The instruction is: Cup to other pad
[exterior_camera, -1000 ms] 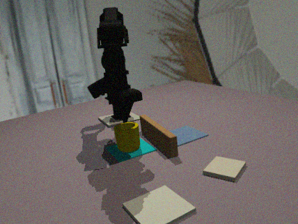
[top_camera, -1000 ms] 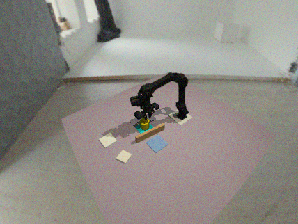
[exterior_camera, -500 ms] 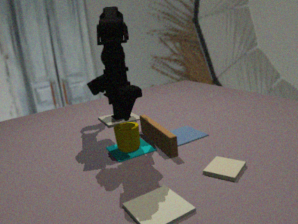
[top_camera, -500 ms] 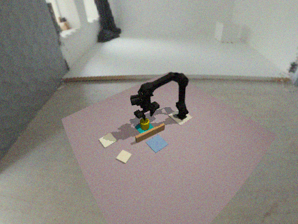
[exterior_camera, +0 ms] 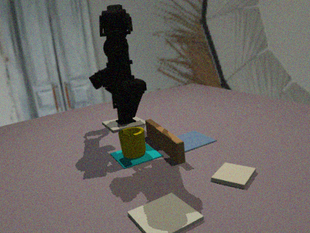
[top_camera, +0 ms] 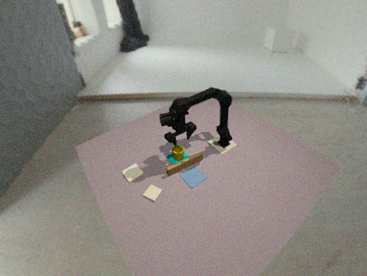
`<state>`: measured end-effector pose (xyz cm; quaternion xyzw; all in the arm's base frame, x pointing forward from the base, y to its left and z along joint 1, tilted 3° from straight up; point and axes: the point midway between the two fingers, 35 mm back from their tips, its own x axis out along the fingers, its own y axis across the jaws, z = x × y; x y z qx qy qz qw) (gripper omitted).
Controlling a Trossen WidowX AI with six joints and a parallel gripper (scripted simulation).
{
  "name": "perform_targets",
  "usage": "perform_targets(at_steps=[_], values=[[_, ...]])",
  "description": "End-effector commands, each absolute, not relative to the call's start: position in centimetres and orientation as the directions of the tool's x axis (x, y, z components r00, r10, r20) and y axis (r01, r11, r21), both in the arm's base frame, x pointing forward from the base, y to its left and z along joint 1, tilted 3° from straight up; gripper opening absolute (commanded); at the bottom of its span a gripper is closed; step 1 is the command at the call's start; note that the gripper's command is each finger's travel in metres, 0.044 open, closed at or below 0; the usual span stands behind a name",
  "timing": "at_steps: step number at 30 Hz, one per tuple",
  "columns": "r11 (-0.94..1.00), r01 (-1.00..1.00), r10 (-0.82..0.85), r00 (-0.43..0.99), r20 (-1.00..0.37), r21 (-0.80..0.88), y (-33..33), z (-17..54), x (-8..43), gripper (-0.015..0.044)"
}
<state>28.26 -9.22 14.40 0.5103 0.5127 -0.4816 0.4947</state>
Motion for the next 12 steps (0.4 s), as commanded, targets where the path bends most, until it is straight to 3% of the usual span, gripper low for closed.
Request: perform_targets(at_steps=[1,12], values=[[0.020,1.000,0.043,0.016,-0.999,0.016,-9.3,15.9,28.3,0.0440],[0.021,1.000,0.041,0.017,-0.999,0.017,-9.3,18.2,28.2,0.0440]])
